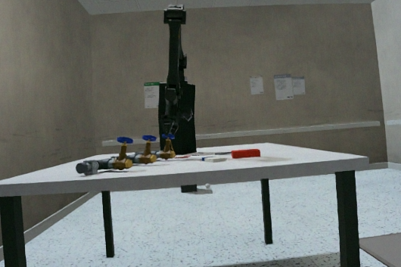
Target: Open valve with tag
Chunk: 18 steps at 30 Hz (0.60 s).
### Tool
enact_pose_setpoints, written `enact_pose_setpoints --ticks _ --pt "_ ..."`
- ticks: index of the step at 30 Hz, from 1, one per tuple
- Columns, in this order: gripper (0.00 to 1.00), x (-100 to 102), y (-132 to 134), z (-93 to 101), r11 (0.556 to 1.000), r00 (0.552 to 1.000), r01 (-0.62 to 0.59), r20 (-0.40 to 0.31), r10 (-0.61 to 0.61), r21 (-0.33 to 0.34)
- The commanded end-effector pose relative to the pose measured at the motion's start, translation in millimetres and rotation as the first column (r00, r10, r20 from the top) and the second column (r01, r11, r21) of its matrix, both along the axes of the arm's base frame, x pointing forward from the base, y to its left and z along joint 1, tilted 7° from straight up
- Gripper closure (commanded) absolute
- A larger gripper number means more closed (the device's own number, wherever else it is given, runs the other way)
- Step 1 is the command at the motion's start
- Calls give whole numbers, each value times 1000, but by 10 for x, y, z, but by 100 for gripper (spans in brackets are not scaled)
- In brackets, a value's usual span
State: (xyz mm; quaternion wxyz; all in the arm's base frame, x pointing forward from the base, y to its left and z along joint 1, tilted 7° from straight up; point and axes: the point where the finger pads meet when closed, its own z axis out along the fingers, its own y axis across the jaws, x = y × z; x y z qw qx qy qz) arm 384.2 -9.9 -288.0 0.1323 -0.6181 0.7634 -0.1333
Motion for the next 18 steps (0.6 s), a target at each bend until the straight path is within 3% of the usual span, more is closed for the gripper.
enact_pose_setpoints --ticks 1,18 --pt "100 23 -21 -41 988 989 -147 2 148 -51" --pt "100 18 -7 -43 987 989 -151 0 151 -51"
